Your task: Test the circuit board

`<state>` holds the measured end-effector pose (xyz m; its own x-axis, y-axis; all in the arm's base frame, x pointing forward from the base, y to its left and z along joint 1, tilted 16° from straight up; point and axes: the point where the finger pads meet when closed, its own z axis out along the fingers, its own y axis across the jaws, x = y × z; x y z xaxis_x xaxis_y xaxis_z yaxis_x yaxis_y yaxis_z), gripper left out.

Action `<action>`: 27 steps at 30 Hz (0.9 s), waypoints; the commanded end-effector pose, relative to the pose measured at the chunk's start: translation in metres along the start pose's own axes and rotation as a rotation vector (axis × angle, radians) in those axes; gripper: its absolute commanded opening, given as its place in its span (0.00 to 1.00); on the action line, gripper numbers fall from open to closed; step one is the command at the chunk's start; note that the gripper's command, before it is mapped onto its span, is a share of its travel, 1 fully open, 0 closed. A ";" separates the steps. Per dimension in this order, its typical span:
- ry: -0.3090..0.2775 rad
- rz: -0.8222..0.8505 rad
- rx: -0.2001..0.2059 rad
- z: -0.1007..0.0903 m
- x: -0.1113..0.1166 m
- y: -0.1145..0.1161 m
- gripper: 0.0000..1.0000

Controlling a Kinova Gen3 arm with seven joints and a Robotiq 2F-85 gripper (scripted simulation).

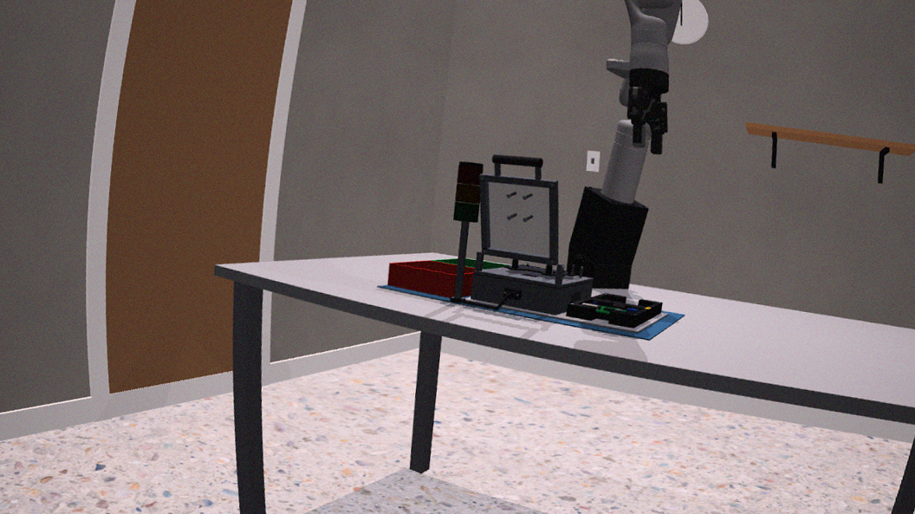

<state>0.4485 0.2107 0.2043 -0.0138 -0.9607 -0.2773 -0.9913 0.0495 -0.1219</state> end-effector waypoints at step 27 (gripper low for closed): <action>0.011 -0.047 0.003 -0.007 0.019 0.004 1.00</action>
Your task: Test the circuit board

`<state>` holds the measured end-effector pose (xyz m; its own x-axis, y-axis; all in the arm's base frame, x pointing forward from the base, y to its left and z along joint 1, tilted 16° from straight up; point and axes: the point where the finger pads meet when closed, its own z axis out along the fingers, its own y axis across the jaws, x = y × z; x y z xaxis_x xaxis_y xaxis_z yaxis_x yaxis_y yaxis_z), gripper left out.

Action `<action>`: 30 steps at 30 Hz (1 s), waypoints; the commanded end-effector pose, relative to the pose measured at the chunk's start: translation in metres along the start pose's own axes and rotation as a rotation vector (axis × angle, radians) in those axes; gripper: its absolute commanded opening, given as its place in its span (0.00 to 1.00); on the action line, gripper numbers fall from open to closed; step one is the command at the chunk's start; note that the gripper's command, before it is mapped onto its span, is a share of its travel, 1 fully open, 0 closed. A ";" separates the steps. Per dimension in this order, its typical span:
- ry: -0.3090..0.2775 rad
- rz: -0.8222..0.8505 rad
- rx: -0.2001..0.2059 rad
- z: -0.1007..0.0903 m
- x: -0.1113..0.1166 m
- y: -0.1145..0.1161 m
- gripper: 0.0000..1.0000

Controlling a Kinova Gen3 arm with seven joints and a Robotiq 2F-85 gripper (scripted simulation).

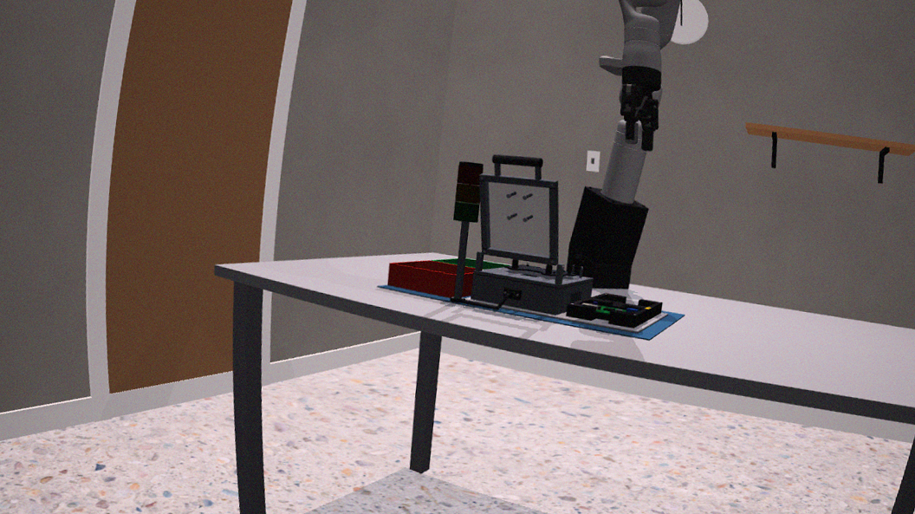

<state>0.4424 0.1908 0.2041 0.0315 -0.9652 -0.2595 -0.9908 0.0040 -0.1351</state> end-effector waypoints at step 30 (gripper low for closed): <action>0.011 -0.048 0.002 -0.006 0.017 0.006 1.00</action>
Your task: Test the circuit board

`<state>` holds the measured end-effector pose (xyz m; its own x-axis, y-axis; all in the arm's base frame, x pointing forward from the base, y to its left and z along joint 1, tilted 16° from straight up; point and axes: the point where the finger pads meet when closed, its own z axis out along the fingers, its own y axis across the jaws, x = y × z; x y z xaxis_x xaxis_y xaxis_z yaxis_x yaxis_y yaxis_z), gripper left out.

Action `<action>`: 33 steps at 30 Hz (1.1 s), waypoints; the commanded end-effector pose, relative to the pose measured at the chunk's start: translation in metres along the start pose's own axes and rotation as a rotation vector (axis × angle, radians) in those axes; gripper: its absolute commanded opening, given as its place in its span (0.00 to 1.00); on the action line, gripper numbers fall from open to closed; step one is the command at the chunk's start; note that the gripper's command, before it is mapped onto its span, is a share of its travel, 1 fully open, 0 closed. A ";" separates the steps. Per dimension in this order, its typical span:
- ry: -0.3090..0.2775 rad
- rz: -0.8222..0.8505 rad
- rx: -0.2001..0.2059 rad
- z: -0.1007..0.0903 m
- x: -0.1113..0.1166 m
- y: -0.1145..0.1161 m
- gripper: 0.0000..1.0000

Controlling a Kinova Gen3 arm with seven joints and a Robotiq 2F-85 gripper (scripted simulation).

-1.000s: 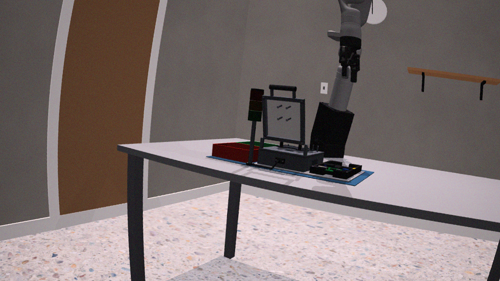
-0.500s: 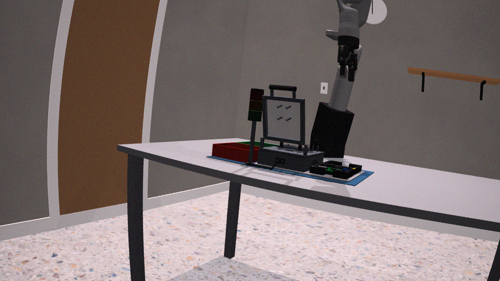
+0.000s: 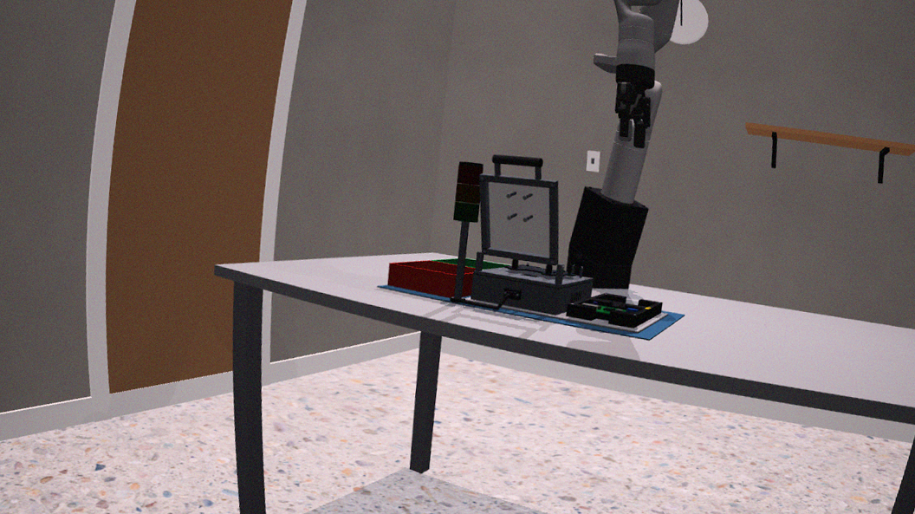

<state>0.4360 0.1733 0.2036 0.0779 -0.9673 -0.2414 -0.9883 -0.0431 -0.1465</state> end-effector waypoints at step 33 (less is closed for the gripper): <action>0.006 -0.025 0.002 -0.004 0.009 0.004 1.00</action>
